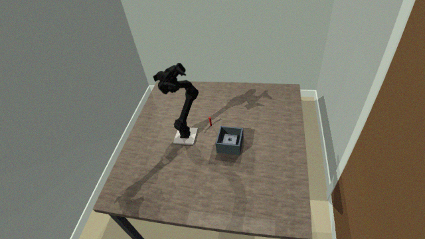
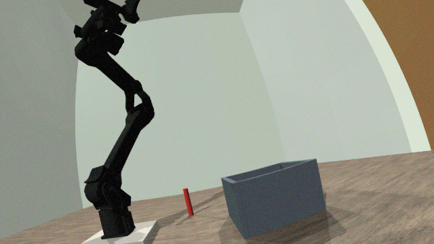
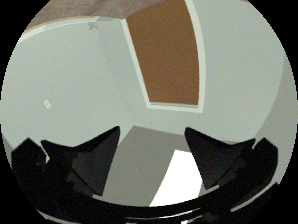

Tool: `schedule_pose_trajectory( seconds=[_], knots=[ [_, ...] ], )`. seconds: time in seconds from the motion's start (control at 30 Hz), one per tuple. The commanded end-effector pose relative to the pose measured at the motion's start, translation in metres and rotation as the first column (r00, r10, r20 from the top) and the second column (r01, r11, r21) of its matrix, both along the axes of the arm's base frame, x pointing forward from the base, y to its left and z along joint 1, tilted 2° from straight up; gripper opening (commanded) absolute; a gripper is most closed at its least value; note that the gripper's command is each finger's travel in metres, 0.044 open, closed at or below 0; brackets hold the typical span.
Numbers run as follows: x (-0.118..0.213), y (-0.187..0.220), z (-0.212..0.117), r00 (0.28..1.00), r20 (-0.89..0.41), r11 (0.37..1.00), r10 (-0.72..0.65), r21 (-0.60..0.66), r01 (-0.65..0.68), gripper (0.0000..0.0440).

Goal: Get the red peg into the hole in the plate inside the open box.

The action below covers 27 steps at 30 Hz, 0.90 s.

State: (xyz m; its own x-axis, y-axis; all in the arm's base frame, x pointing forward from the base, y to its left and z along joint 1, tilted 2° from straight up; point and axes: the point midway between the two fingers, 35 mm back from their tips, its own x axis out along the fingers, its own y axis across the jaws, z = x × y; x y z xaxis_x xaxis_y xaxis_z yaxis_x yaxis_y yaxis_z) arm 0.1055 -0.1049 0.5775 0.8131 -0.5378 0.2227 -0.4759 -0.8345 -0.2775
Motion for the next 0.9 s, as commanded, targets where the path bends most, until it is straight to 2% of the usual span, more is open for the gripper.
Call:
schedule_pose_trajectory(
  seconds=[0.0,0.03,0.23,0.43,0.63,0.87],
  knots=[
    [0.001,0.002,0.001,1.0,0.007,1.0,0.013,-0.011,-0.013,0.0426],
    [0.002,0.003,0.002,0.999,0.021,0.999,0.032,-0.015,-0.032,0.044],
    [0.007,0.013,0.012,0.972,0.162,0.984,0.168,0.033,-0.175,0.044],
    [0.009,0.018,0.02,0.915,0.306,0.946,0.264,0.101,-0.307,0.044],
    [0.009,0.018,0.025,0.834,0.445,0.885,0.327,0.166,-0.436,0.044],
    [0.01,0.013,0.028,0.722,0.595,0.784,0.353,0.234,-0.575,0.044]
  ],
)
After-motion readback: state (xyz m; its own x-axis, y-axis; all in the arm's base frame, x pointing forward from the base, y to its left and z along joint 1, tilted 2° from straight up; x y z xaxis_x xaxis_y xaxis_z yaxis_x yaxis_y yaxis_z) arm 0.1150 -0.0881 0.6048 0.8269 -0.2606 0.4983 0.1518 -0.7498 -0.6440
